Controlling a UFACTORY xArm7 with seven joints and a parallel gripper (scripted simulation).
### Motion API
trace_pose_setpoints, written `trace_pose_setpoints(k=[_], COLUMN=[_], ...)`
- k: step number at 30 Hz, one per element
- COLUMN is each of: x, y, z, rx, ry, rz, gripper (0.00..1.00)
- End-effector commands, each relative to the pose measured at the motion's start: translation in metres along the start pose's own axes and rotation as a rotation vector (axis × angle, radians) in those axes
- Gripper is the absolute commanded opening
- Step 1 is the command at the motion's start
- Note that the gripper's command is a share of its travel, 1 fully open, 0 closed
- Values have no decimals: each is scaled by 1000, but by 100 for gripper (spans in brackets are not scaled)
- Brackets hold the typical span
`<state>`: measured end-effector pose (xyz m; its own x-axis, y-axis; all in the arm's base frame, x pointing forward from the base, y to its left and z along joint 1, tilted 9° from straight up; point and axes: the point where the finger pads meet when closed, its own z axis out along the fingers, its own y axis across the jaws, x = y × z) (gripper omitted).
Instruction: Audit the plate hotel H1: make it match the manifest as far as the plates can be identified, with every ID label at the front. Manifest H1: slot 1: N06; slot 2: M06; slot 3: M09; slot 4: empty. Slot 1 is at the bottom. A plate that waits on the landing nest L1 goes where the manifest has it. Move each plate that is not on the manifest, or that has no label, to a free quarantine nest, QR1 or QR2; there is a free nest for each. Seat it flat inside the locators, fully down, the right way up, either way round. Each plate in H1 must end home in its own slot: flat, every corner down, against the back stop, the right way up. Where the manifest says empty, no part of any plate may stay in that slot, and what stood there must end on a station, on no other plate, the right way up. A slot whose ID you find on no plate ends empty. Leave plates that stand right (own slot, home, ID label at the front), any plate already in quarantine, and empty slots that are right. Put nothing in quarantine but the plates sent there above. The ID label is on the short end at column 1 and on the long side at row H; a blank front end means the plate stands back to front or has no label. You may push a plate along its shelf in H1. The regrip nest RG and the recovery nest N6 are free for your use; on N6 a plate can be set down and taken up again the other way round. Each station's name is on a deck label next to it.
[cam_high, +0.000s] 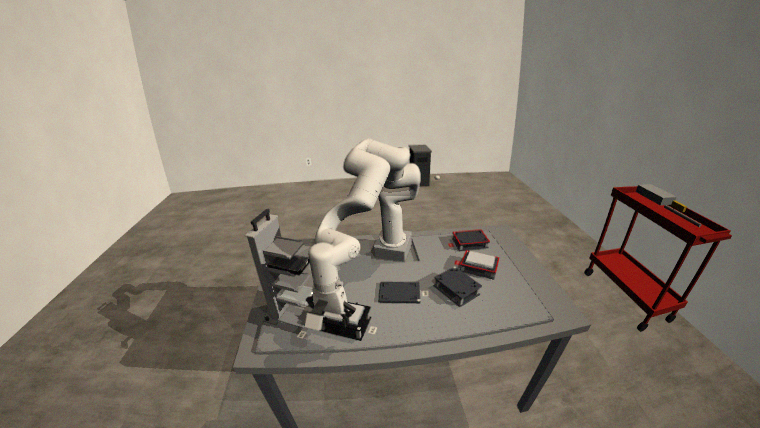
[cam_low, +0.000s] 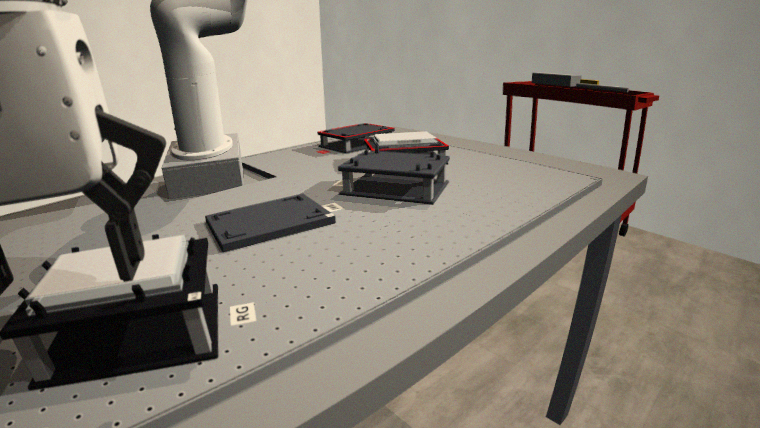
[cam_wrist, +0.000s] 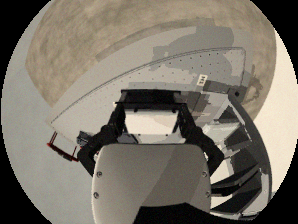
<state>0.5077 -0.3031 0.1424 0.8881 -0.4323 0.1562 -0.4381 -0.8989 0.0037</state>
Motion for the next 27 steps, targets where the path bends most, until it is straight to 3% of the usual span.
trace_pose_setpoints(k=[1, 11, 27], x=[2, 2, 2], y=[0, 0, 0], z=[-2, -2, -25], rx=[0, 0, 0], ry=[5, 5, 5], rz=[0, 0, 0], gripper=[100, 100, 100])
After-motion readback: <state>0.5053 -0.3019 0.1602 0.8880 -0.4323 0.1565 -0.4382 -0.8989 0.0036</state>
